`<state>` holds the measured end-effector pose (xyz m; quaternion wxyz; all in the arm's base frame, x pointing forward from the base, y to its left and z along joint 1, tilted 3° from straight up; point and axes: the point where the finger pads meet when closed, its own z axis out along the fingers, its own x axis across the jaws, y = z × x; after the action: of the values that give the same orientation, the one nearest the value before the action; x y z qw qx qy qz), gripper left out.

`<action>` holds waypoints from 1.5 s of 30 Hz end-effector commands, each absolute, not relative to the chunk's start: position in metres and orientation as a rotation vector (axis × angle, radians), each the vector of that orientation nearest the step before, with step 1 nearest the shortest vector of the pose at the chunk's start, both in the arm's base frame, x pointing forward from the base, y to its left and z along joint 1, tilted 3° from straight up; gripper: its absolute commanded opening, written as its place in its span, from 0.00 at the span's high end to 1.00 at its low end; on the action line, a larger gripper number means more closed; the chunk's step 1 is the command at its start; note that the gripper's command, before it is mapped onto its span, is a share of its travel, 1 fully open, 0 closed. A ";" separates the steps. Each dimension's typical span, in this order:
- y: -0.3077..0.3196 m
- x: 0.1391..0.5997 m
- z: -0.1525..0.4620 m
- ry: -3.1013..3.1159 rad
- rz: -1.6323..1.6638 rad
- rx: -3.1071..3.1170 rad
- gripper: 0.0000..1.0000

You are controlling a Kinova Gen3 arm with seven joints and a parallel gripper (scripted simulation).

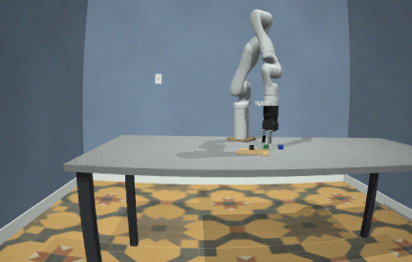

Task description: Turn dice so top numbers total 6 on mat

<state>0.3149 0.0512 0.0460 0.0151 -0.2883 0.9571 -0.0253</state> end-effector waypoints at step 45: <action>0.050 0.316 0.022 2.977 -0.078 -0.897 0.30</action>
<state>0.3165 0.0511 0.0229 0.0164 -0.2889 0.9569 -0.0250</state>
